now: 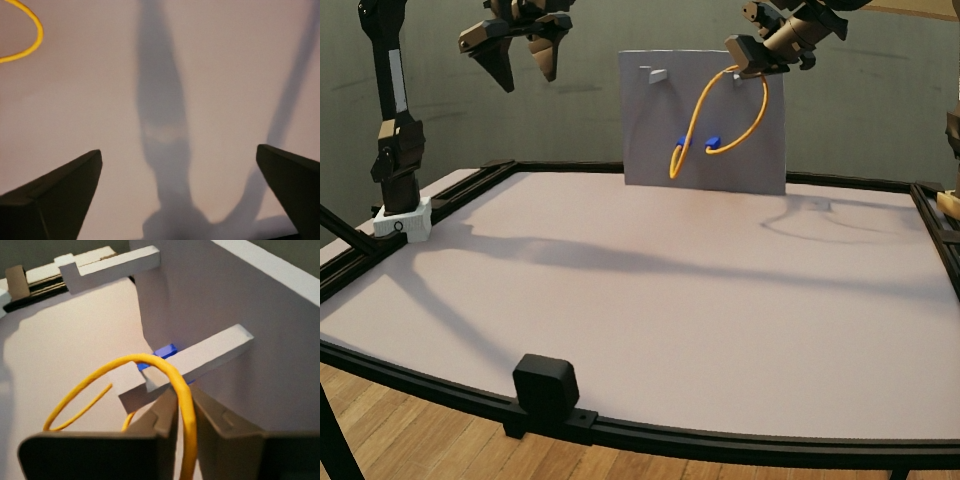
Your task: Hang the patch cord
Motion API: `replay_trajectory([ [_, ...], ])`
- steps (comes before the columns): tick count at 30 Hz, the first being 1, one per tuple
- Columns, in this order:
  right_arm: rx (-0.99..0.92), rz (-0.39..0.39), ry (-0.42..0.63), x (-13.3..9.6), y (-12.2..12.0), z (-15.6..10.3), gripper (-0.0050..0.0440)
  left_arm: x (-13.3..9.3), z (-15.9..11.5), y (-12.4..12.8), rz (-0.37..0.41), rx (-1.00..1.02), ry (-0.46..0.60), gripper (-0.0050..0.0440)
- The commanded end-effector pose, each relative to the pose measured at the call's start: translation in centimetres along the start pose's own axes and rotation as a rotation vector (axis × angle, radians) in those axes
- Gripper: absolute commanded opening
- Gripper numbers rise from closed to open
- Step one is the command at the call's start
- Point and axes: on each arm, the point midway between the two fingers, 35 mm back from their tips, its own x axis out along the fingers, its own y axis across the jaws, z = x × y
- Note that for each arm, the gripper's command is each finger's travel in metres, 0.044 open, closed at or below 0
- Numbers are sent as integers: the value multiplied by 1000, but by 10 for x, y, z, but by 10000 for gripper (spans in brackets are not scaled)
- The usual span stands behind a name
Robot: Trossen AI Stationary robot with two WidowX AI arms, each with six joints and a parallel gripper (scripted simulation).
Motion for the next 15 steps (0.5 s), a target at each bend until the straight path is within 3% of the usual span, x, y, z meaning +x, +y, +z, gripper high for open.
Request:
replay_trajectory([
  [1,24,19,-22,-9,-1,7,25,-7,0,0,3,-1,-22,440],
  [15,30,25,-28,-11,0,7,25,-7,0,0,3,-1,-22,440],
])
